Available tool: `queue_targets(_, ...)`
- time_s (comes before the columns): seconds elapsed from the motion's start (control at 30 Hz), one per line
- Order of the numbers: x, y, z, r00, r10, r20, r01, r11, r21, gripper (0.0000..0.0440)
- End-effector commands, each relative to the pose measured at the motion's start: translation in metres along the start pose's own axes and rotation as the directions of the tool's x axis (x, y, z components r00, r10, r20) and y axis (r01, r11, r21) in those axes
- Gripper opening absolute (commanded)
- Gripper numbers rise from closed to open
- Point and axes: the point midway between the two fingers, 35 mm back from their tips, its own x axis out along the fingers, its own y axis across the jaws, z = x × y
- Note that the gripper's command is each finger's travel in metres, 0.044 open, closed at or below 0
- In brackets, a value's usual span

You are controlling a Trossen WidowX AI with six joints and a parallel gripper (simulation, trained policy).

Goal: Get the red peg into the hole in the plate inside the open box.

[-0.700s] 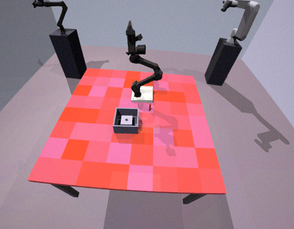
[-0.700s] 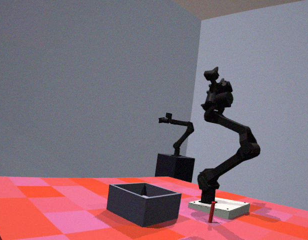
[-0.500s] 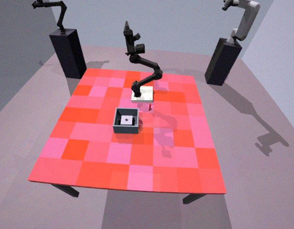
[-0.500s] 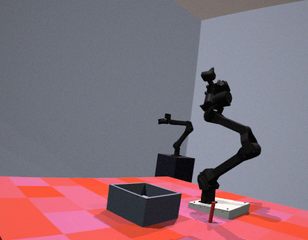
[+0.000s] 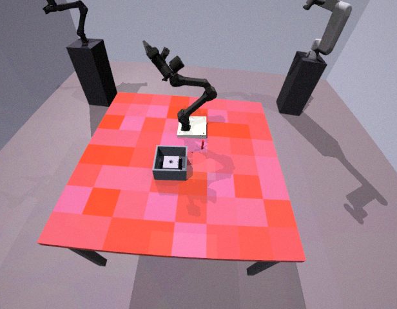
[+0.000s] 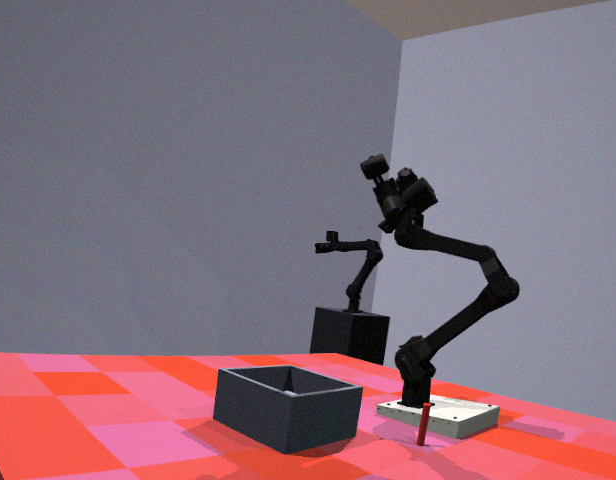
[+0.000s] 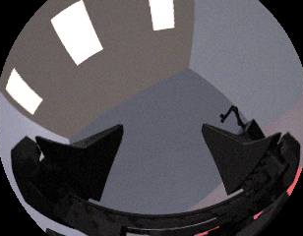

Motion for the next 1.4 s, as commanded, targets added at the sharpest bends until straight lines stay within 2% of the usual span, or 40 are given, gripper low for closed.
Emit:
queue_targets(0.0,-0.002,-0.002,-0.038,0.992,-0.014,-0.128,0.016,1.0,0.009,0.044)
queue_targets(0.27,-0.02,0.008,-0.112,0.919,-0.011,-0.393,0.021,1.0,0.02,0.044)
queue_targets(0.57,-0.062,0.029,-0.182,0.756,0.017,-0.654,-0.01,1.0,0.014,0.044)
queue_targets(0.97,-0.145,0.067,-0.239,0.439,0.071,-0.895,-0.123,0.992,0.018,0.044)
queue_targets(1.37,-0.245,0.097,-0.251,0.068,0.09,-0.994,-0.284,0.957,0.067,0.044)
